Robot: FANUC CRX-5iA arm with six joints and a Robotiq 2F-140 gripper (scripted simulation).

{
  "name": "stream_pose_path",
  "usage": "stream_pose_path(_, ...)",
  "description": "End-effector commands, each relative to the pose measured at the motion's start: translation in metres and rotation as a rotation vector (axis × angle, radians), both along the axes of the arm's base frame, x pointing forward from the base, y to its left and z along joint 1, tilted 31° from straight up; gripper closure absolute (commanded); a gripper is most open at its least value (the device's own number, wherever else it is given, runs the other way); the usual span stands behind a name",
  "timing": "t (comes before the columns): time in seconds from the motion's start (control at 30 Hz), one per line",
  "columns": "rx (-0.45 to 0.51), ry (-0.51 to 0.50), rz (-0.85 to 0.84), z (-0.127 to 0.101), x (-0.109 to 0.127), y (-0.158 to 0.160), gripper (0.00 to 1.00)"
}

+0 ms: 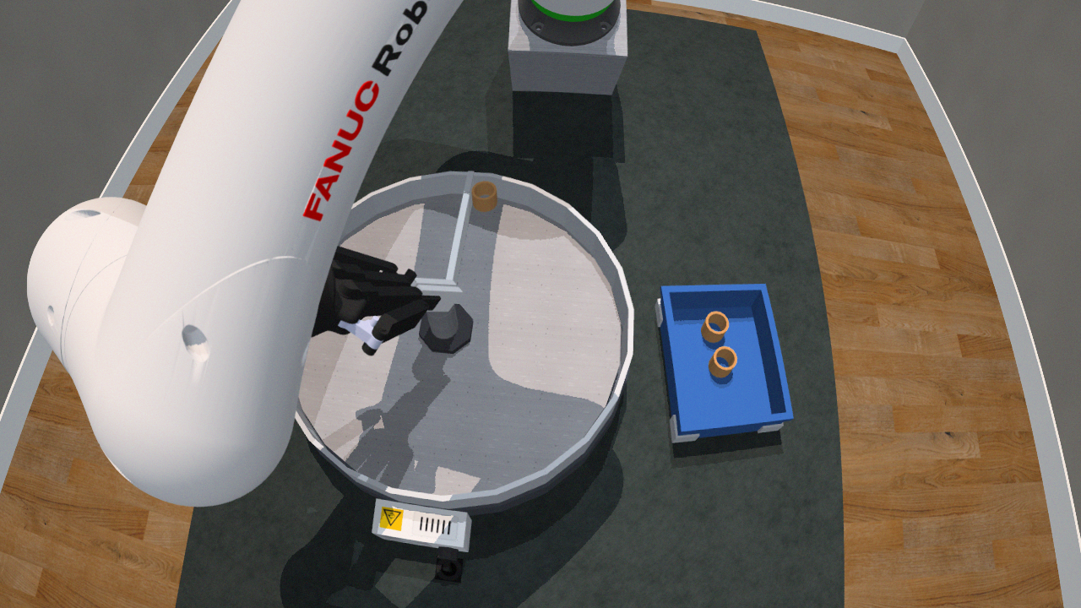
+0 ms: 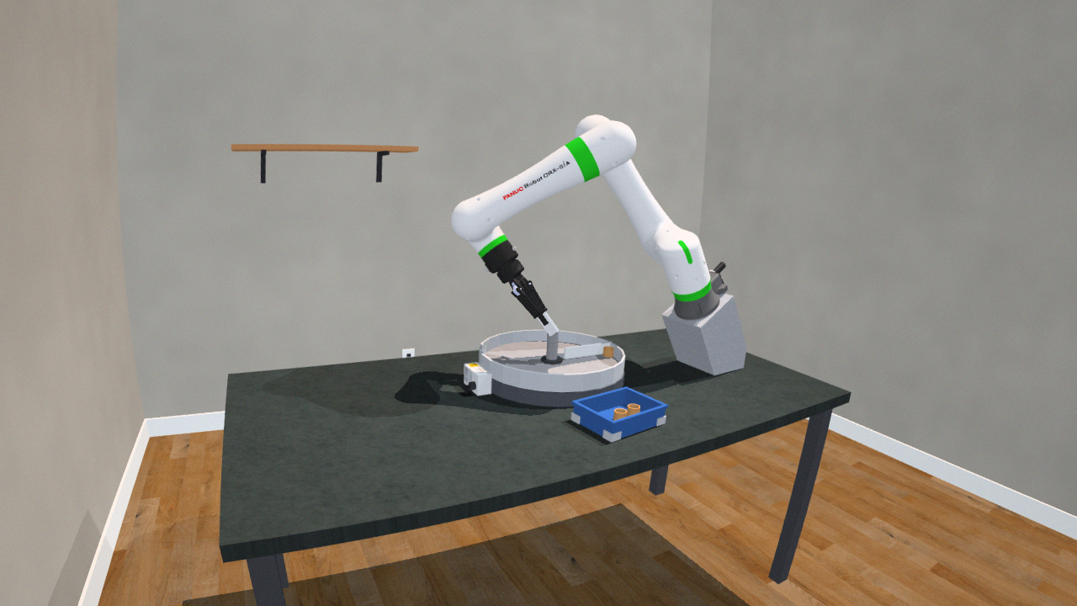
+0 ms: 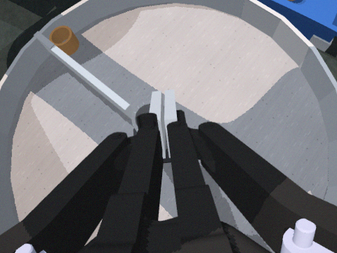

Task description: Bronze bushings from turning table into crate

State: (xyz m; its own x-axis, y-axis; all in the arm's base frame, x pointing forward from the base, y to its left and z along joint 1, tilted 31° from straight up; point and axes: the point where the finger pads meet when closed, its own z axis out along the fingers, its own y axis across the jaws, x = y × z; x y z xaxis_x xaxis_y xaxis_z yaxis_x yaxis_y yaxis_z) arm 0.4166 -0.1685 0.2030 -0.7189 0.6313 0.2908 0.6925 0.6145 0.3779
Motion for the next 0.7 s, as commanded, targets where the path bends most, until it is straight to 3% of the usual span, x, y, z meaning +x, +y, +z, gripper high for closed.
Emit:
stream_pose_path(0.0, 0.0, 0.0, 0.0, 0.0002, 0.0, -0.0001, 1.0)
stream_pose_path(0.43, 0.0, 0.0, 0.0, 0.0002, 0.0, -0.0001, 1.0)
stream_pose_path(0.47, 0.0, 0.0, 0.0, 0.0002, 0.0, -0.0001, 0.93)
stream_pose_path(0.67, 0.0, 0.0, 0.0, 0.0002, 0.0, -0.0001, 0.93)
